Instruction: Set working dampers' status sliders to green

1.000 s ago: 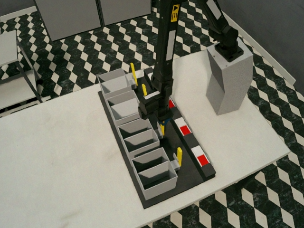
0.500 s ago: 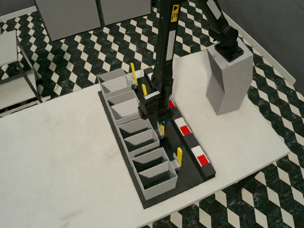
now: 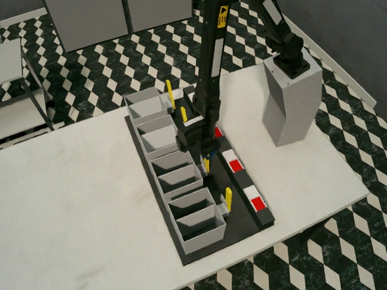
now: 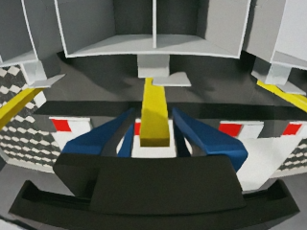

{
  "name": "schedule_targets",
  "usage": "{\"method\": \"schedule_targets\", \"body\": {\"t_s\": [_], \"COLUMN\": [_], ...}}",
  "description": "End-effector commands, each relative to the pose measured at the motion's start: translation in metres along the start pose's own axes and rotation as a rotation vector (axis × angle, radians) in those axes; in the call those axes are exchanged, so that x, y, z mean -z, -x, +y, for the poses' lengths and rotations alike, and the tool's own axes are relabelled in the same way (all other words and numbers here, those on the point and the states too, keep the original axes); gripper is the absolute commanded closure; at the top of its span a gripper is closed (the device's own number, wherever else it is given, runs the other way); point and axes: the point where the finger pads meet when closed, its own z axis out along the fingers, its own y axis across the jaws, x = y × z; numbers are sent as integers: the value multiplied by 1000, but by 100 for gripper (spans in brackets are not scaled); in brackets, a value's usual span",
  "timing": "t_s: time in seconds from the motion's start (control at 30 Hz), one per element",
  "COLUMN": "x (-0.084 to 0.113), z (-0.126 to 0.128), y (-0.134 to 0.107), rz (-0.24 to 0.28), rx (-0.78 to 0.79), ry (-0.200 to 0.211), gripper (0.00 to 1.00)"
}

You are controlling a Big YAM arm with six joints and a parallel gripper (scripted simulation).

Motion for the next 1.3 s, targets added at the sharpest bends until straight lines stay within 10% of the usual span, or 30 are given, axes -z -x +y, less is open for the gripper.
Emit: {"method": "schedule_targets", "body": {"t_s": [0.0,0.03,1.27], "x": [-6,-6,-6], "z": [-1,-1,-2], "y": [4,4,4], "rz": [-4,-4,-3], "rx": [0,0,-2], "ry": [3,3,4], "gripper": [64,83,83]}}
